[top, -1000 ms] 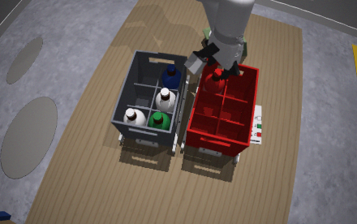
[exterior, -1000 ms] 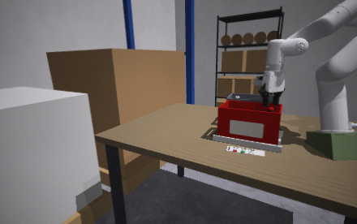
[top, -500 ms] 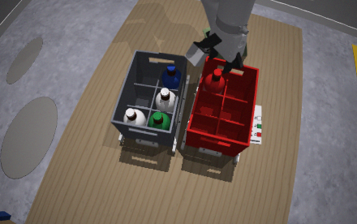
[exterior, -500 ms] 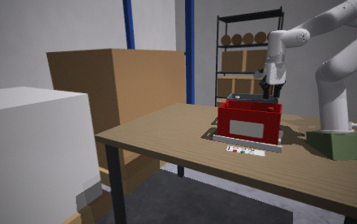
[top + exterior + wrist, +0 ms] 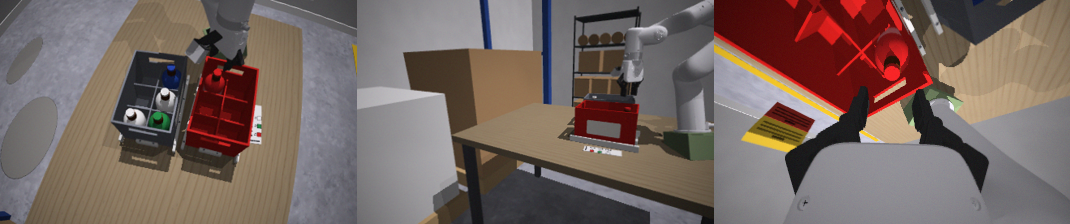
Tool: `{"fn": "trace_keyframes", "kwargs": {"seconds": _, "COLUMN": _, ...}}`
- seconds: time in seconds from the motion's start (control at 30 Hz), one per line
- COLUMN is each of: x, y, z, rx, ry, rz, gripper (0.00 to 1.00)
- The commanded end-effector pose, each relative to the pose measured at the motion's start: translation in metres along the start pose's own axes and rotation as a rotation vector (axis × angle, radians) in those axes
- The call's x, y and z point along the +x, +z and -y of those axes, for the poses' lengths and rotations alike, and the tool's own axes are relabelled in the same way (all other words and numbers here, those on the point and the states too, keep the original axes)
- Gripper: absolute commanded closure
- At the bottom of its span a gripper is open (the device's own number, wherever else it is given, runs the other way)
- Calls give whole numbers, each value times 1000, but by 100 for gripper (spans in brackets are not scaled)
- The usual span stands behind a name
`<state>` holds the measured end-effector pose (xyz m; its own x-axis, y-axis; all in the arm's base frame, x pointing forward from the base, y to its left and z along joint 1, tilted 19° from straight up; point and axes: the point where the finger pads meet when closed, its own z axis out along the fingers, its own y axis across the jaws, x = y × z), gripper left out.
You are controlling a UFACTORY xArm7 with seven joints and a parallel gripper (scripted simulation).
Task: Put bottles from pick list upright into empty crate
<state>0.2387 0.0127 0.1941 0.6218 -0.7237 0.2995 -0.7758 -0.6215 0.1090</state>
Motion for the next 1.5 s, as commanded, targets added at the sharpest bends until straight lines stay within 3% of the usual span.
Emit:
{"fn": "trace_keyframes", "kwargs": {"seconds": 0.0, "x": 4, "y": -1, "z": 1, "rx": 3, "ry": 0, "rz": -2, "gripper": 35}}
{"fn": "trace_keyframes", "kwargs": {"seconds": 1.47, "x": 203, "y": -2, "z": 19, "rx": 3, "ry": 0, "rz": -3, "gripper": 35}}
